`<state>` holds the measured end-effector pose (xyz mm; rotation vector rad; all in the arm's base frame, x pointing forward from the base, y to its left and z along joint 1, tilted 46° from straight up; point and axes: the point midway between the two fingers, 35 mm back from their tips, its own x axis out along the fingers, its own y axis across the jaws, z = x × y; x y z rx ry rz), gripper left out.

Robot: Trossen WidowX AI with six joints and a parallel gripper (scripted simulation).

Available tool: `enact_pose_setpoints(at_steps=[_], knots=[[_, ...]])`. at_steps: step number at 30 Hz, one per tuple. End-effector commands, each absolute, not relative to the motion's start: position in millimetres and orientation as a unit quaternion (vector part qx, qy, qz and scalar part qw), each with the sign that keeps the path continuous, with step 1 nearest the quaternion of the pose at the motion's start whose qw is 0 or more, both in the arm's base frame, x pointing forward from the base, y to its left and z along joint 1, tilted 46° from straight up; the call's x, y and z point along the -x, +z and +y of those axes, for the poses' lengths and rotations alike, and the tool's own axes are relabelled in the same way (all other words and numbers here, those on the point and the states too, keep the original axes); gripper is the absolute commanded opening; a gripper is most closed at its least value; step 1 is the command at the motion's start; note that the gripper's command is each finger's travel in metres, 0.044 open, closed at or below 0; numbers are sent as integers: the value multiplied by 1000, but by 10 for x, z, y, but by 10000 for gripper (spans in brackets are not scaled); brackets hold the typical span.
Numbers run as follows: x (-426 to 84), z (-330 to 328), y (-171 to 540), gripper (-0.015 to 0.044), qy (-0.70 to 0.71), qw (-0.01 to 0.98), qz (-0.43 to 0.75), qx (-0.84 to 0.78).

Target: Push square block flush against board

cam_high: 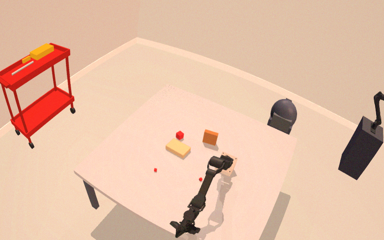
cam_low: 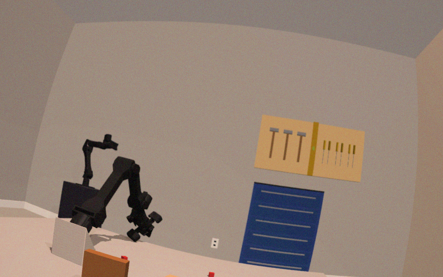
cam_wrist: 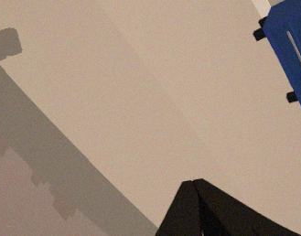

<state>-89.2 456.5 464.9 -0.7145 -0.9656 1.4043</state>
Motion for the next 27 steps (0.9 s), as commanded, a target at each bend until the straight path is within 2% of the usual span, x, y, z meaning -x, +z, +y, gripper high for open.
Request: enact_pose_setpoints(at_steps=[1, 27], knots=[[648, 4574, 4639, 0, 603, 619, -397, 310], [-1046, 4574, 4173, 0, 552, 718, -239, 351]])
